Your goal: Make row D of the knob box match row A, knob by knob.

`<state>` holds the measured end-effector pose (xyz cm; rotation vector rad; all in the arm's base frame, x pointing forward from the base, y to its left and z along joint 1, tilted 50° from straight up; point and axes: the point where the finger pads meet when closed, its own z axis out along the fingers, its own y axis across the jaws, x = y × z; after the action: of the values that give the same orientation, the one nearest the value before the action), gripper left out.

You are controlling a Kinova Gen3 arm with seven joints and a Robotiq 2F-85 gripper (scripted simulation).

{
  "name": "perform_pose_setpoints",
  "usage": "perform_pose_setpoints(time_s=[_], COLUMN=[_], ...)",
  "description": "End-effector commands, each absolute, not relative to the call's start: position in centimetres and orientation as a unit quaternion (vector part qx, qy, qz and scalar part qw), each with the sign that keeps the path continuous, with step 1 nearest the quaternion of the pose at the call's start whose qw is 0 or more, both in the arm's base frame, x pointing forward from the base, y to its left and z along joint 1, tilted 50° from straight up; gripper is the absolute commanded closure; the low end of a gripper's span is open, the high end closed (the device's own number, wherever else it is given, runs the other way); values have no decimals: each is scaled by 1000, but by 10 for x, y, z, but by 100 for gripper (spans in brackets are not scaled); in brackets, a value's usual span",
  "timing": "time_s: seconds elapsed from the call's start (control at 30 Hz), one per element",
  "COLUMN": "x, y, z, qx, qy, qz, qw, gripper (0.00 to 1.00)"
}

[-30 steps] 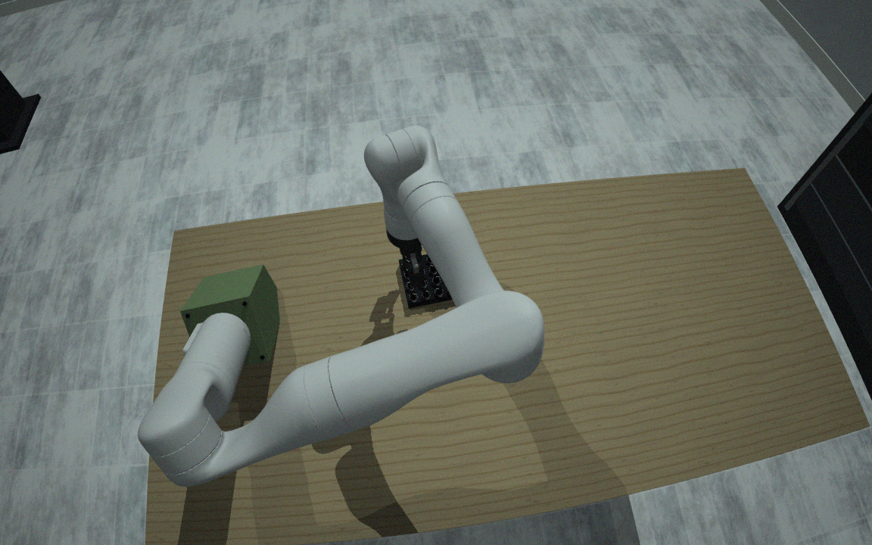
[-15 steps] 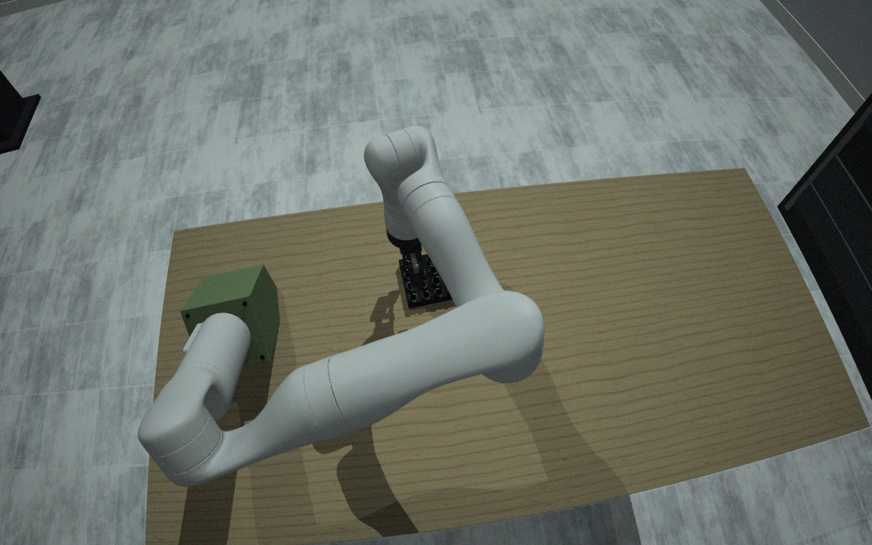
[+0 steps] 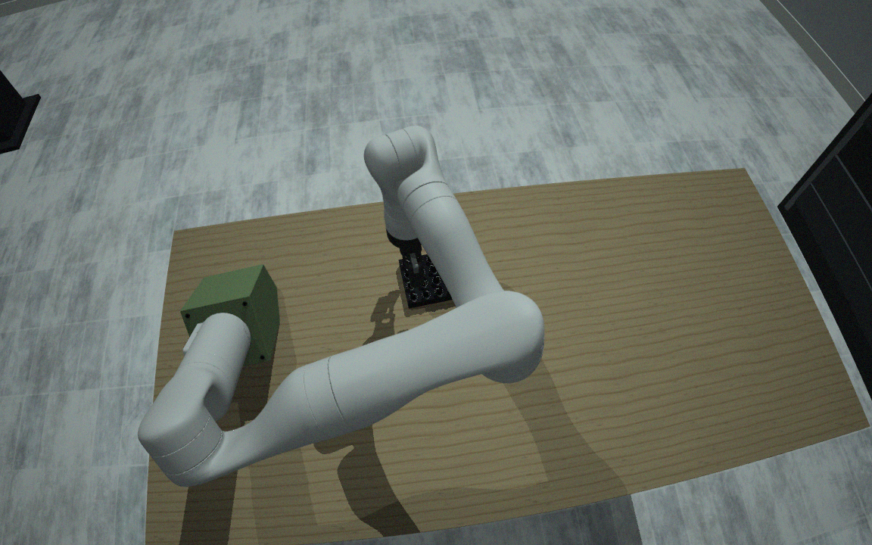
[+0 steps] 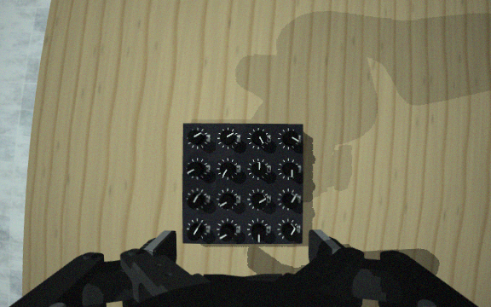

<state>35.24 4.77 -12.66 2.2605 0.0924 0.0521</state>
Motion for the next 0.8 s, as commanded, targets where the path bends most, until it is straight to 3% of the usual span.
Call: perform_pose_setpoints(time_s=[0.0, 0.77], x=[352, 323], y=[49, 46], z=[-126, -127], qx=[904, 904], qy=[37, 37], qz=[21, 21], qw=[425, 425], gripper=[0, 0])
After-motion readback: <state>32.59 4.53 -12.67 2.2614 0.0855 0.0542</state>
